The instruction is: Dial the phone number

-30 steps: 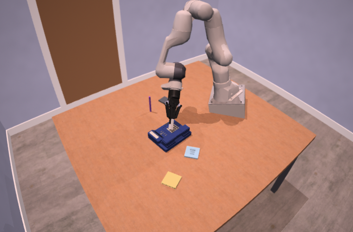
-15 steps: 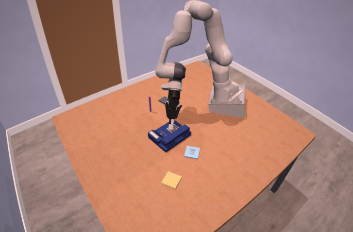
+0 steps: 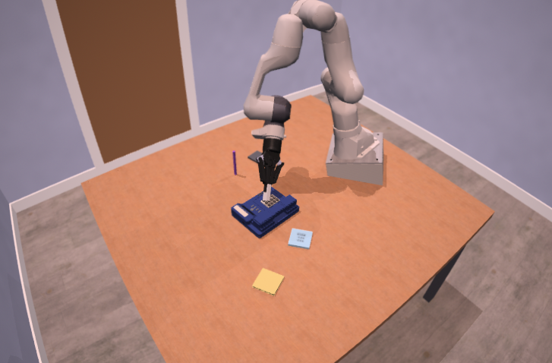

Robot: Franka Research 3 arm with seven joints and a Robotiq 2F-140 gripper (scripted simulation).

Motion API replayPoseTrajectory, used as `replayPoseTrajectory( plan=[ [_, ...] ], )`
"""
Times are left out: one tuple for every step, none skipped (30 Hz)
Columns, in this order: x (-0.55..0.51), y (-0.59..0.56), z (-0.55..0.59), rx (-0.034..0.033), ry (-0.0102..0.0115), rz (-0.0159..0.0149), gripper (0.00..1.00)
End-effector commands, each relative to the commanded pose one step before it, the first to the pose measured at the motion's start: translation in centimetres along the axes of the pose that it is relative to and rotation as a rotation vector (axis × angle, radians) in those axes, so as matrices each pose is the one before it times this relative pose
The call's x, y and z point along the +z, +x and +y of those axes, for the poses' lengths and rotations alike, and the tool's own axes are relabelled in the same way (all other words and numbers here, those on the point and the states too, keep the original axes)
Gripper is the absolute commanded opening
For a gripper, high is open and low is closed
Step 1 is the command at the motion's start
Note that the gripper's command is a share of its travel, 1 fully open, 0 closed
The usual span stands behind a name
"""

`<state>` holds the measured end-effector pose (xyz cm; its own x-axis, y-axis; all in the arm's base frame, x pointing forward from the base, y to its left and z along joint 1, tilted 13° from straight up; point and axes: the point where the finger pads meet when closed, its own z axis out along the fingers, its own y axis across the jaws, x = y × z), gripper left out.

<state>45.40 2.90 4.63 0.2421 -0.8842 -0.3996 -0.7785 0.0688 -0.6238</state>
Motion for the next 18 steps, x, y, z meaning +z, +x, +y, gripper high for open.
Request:
replayPoseTrajectory(
  plan=[
    [-0.048, -0.146, 0.173, 0.01065, -0.00624, -0.00027, 0.0],
    [-0.024, 0.0, 0.034, 0.0, 0.0, 0.0, 0.0],
    [-0.032, 0.0, 0.046, 0.0, 0.0, 0.0, 0.0],
    [0.0, 0.0, 0.0, 0.0, 0.0, 0.0, 0.0],
    [0.0, 0.0, 0.0, 0.0, 0.0, 0.0, 0.0],
    [-0.04, 0.0, 0.058, 0.0, 0.0, 0.0, 0.0],
    [-0.048, 0.0, 0.068, 0.0, 0.0, 0.0, 0.0],
    [-0.054, 0.0, 0.077, 0.0, 0.0, 0.0, 0.0],
    [-0.059, 0.0, 0.085, 0.0, 0.0, 0.0, 0.0],
    [-0.063, 0.001, 0.09, 0.0, 0.0, 0.00001, 0.0],
    [-0.065, 0.0, 0.092, 0.0, 0.0, 0.0, 0.0],
    [-0.065, 0.0, 0.092, 0.0, 0.0, 0.0, 0.0],
    [-0.063, -0.001, 0.09, 0.0, 0.0, -0.00001, 0.0],
    [-0.06, 0.0, 0.085, 0.0, 0.0, 0.0, 0.0],
    [-0.055, 0.0, 0.078, 0.0, 0.0, 0.0, 0.0],
    [-0.048, 0.0, 0.069, 0.0, 0.0, 0.0, 0.0],
    [-0.041, 0.0, 0.058, 0.0, 0.0, 0.0, 0.0],
    [-0.032, 0.0, 0.047, 0.0, 0.0, 0.0, 0.0]
  ],
)
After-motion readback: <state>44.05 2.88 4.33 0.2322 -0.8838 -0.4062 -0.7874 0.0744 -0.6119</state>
